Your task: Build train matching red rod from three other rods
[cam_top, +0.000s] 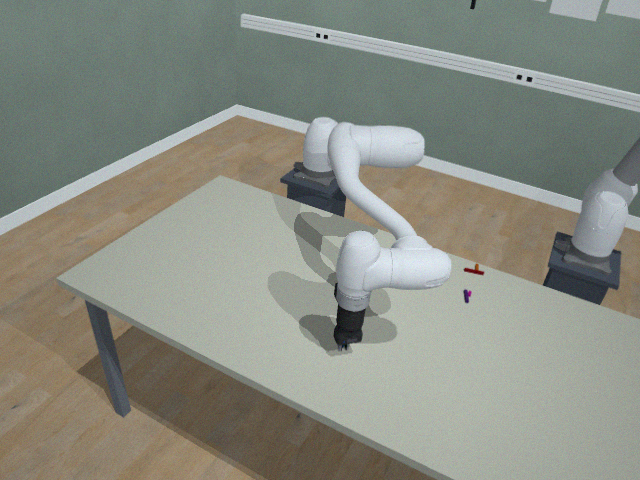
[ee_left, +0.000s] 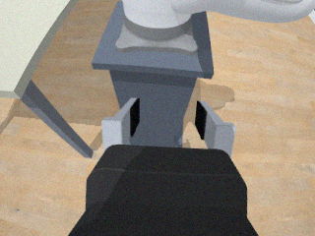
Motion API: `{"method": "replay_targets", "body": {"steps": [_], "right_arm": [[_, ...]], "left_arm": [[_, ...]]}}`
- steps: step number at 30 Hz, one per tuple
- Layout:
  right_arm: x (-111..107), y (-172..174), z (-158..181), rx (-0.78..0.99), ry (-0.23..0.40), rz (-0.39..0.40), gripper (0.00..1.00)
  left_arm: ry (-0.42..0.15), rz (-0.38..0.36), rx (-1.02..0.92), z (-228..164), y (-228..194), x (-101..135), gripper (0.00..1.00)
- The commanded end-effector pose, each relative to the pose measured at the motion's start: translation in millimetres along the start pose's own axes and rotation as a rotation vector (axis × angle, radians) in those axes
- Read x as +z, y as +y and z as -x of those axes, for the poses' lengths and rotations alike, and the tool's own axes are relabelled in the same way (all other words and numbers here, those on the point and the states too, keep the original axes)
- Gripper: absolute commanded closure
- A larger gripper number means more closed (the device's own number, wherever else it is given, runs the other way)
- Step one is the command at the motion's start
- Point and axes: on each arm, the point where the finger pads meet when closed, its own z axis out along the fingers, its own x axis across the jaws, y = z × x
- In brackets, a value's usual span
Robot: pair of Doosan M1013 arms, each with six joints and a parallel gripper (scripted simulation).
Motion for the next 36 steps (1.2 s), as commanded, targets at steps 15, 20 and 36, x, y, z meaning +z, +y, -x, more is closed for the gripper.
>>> {"method": "replay_targets", "body": {"steps": [15,20,36], "right_arm": [[1.3,-0.1,4.1,0.001,-0.005,0.002,0.76],[1.3,-0.1,4.1,0.001,-0.005,0.002,0.76],[-18.2,0.1,4.1,0.002,-0.006,0.003,0.76]], "left_arm": [[-0.007,-0.006,0.001,0.1,-3.7,2.2,0.0],[-0.007,-0.006,0.001,0.1,-3.7,2.2,0.0],[-0.007,-0.006,0.001,0.1,-3.7,2.2,0.0]]}}
